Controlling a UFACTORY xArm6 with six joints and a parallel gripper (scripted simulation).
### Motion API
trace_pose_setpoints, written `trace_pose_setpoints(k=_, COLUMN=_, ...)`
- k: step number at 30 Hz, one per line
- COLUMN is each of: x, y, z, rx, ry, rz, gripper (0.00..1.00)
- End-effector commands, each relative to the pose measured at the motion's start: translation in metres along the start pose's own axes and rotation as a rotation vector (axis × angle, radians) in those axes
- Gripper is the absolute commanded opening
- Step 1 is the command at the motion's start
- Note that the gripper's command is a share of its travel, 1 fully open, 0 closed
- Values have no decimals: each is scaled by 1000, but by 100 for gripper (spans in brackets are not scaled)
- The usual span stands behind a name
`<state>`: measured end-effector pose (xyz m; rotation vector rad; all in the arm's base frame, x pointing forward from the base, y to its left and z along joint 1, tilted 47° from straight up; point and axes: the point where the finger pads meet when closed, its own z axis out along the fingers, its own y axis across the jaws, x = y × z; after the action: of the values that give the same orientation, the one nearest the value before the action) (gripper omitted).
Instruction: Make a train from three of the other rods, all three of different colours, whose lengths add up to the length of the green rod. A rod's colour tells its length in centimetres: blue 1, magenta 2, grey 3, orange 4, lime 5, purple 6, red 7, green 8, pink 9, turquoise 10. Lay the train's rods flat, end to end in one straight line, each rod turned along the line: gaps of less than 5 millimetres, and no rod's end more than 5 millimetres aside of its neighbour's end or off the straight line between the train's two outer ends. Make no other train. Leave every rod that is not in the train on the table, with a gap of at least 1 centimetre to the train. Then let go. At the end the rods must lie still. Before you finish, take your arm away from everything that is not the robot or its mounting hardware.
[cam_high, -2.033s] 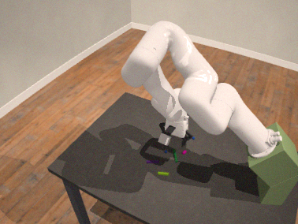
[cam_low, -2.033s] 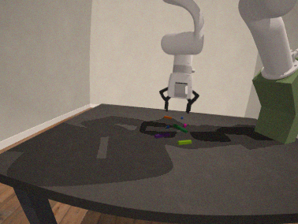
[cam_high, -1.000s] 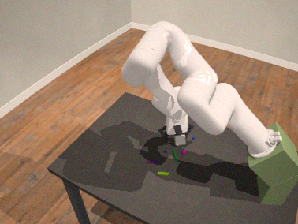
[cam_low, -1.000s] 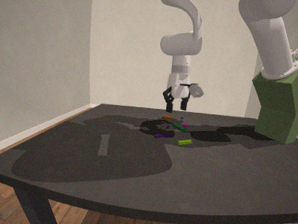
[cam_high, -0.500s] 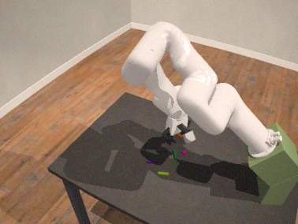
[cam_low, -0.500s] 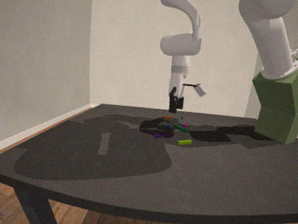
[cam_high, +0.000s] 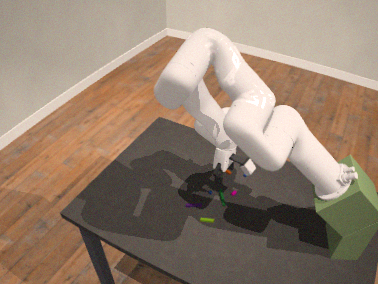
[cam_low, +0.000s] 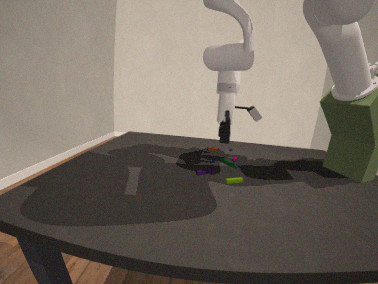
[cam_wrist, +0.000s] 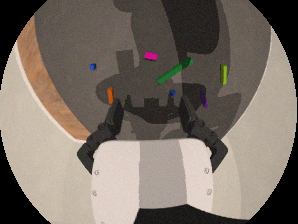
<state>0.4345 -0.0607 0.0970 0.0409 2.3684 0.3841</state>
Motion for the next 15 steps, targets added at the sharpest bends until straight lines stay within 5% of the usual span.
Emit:
trace_pose_setpoints(k=1, x=-1, y=-3, z=0, rx=6, ry=-24, rz=-166, gripper=100)
trace_pose_setpoints(k=15, x=-1, y=-9, z=-1, rx=10, ry=-23, rz=-504, gripper=100)
